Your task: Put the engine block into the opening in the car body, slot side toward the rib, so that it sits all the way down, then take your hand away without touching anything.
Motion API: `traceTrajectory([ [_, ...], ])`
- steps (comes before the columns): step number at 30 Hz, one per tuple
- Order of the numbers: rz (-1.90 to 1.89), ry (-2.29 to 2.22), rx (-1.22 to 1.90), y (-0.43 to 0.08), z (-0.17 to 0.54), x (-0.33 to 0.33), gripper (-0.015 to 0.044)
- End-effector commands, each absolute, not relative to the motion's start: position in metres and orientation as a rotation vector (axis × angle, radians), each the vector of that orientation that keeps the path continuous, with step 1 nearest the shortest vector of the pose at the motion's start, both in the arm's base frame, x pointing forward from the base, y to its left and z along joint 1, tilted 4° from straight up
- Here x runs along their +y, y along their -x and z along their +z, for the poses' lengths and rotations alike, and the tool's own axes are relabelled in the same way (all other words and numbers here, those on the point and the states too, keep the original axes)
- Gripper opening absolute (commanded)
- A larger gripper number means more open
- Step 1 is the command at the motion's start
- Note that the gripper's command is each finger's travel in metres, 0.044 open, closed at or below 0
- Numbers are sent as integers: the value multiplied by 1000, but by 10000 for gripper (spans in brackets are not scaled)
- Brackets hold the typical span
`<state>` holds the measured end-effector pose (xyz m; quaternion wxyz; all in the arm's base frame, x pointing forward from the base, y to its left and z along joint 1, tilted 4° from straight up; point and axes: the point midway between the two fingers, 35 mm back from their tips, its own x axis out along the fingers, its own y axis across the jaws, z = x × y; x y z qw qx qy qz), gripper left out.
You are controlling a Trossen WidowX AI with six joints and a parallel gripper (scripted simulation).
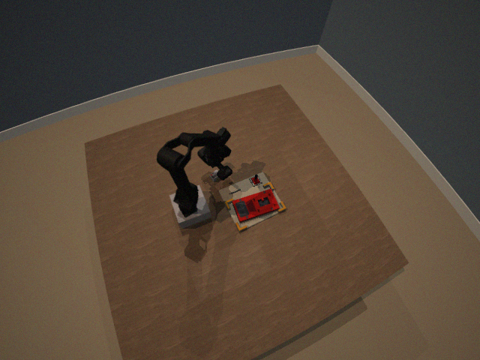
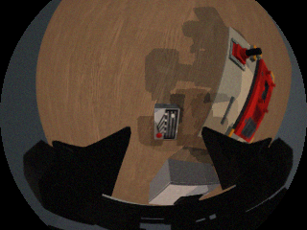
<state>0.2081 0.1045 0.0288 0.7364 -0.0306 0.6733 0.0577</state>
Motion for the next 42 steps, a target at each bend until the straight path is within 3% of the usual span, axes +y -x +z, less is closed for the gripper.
traceTrajectory([
  [1, 127, 69, 1493, -205, 22, 104, 440],
  [20, 127, 69, 1493, -207, -4, 105, 440],
  [32, 127, 69, 1493, -207, -4, 105, 125],
  [38, 127, 69, 1493, -207, -4, 105, 85],
  [42, 127, 69, 1493, -207, 0, 105, 0],
])
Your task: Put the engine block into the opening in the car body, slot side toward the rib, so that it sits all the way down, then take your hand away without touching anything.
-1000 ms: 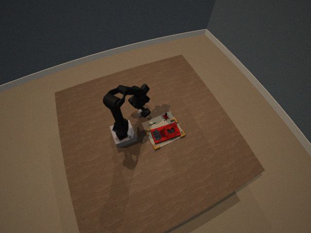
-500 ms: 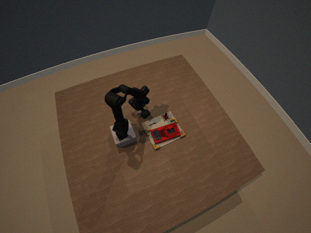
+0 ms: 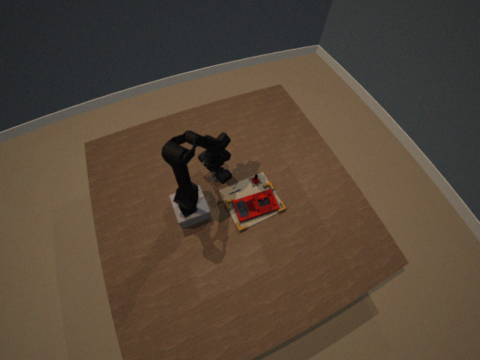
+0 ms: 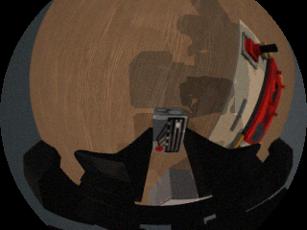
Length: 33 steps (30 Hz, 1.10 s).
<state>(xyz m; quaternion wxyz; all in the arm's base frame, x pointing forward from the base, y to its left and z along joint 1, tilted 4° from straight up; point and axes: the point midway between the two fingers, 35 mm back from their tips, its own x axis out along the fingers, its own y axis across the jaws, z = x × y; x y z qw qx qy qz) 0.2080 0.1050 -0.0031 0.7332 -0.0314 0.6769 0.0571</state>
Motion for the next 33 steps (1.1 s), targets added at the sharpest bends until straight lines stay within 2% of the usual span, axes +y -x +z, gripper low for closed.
traceTrajectory([
  [1, 127, 69, 1493, -208, 2, 105, 0],
  [33, 127, 68, 1492, -205, 98, 103, 0],
])
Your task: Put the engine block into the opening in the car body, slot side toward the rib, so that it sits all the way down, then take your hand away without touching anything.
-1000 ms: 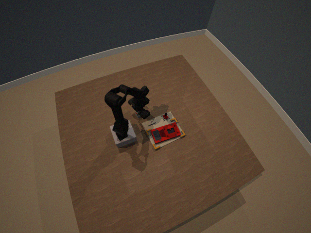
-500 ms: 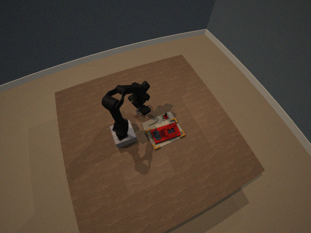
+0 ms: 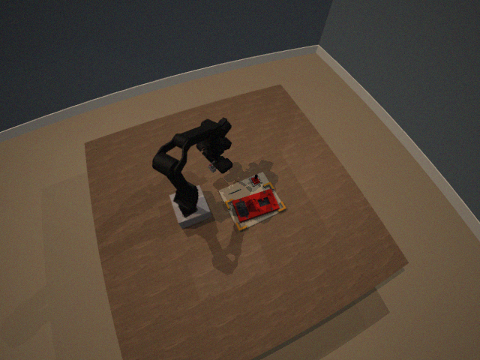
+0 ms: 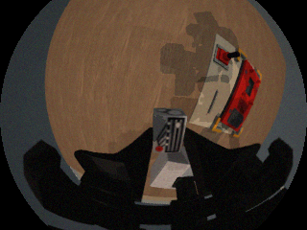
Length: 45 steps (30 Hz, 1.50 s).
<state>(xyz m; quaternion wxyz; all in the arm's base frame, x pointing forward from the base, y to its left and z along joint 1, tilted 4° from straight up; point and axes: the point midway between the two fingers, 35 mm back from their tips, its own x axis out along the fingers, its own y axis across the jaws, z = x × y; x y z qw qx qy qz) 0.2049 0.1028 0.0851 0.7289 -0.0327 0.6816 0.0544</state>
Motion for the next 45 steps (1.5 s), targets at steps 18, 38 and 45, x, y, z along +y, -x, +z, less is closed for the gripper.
traceTrajectory([
  [18, -34, -103, 1498, -211, 119, 92, 0],
  [38, -536, -634, 1432, -249, 110, 62, 0],
  [45, -709, -815, 1377, -262, 106, 48, 0],
])
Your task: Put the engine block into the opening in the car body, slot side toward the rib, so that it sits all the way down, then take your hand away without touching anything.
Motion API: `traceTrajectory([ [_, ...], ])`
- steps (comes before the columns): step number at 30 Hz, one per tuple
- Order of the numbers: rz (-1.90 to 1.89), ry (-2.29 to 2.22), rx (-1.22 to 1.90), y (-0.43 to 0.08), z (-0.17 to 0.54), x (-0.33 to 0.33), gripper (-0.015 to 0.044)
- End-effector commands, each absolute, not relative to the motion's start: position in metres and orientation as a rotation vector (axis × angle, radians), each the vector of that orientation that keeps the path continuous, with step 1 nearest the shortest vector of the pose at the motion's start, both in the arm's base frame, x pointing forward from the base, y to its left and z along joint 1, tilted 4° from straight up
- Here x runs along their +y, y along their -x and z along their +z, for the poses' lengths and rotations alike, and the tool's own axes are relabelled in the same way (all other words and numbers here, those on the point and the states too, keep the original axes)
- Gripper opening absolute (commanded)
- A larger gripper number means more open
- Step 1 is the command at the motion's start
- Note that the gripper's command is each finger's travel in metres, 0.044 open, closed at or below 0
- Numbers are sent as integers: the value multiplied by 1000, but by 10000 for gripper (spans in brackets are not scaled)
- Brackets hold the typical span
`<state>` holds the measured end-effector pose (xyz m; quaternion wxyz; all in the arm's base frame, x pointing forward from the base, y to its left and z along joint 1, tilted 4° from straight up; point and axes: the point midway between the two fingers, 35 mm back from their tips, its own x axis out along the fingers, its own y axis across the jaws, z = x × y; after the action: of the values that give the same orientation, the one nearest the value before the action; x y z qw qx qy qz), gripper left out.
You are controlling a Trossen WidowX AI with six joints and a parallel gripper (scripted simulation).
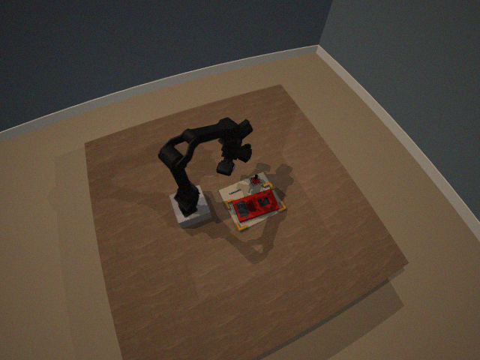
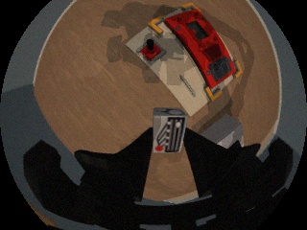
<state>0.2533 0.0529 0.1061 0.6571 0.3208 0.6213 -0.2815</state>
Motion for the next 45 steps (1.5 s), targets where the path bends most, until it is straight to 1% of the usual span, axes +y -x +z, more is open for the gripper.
traceTrajectory([
  [1, -733, -840, 1368, -263, 105, 45, 0],
  [24, -1282, -1416, 1076, -296, 90, -8, 0],
  [45, -1745, -1903, 644, -313, 73, -65, 0],
])
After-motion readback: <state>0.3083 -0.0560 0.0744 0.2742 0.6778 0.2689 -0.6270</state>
